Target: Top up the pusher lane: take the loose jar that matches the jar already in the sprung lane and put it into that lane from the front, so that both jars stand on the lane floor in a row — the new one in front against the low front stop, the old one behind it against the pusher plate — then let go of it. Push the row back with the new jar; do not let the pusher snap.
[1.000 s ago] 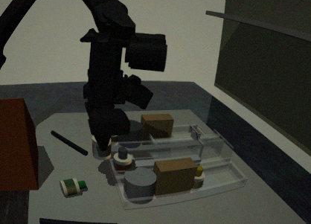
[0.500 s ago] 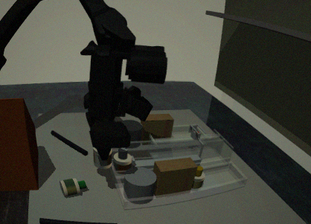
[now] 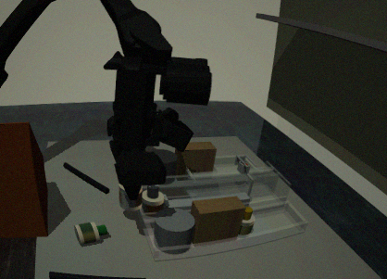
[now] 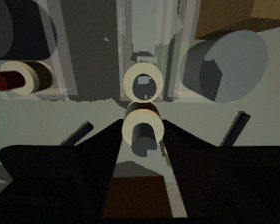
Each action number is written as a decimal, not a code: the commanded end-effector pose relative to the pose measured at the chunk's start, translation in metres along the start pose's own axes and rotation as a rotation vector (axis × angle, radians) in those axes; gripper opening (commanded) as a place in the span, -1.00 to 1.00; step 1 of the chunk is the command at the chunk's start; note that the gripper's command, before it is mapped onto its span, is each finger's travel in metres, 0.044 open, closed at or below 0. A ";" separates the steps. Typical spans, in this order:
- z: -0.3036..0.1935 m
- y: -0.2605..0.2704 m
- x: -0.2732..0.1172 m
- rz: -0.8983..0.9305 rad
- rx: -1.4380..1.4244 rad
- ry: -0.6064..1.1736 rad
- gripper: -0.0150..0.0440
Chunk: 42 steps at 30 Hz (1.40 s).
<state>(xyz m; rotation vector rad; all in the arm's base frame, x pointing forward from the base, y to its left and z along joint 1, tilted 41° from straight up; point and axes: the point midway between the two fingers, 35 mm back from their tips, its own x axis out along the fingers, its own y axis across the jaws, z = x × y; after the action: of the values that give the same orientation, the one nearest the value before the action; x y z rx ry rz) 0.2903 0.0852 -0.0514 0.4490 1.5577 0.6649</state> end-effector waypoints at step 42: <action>0.019 0.000 0.002 0.006 0.006 0.001 -0.49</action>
<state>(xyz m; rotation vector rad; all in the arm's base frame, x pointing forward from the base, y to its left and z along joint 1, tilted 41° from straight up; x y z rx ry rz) 0.3000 0.0880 -0.0543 0.4582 1.5831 0.6610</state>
